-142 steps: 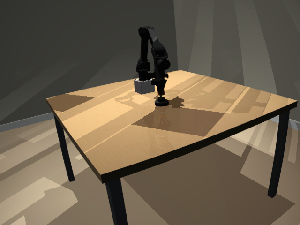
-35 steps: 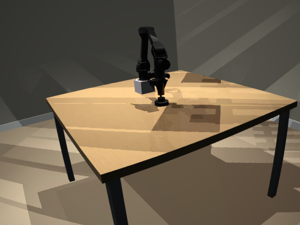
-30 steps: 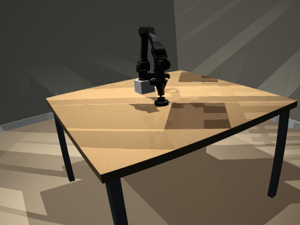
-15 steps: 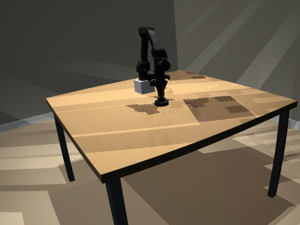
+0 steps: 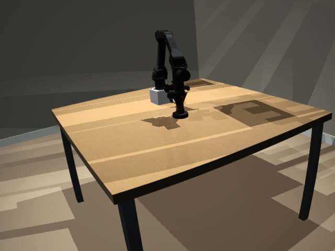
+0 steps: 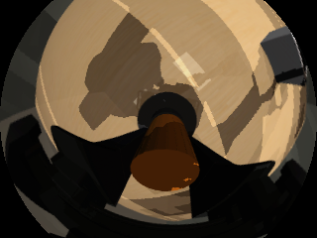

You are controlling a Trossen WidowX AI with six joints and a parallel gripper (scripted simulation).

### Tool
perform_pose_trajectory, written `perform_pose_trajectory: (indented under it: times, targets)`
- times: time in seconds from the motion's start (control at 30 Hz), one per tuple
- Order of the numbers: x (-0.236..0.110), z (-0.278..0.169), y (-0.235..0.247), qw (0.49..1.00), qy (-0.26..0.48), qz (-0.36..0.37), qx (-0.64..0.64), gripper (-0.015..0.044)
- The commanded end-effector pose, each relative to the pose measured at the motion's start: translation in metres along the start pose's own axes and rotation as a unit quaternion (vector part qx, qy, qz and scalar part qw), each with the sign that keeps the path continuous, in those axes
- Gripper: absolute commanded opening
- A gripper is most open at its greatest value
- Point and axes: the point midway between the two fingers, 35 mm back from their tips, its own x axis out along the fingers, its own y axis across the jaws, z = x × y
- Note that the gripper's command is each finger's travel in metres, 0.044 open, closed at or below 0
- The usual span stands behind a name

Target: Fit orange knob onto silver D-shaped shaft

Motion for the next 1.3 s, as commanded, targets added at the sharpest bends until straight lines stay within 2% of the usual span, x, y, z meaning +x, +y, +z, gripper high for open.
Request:
perform_pose_trajectory:
  times: [0.0,0.17,0.73,0.93,1.13,1.27]
  targets:
    - [0.000,0.000,0.000,1.000,0.000,0.000,0.000,0.0000]
    - [0.000,0.000,0.000,1.000,0.000,0.000,0.000,0.0000]
    - [0.000,0.000,0.000,1.000,0.000,0.000,0.000,0.0440]
    - [-0.003,0.000,0.001,1.000,0.000,0.000,0.000,0.0440]
    - [-0.093,-0.001,0.001,1.000,0.000,0.000,0.000,0.0440]
    - [-0.096,-0.002,0.001,1.000,0.000,0.000,0.000,0.0440]
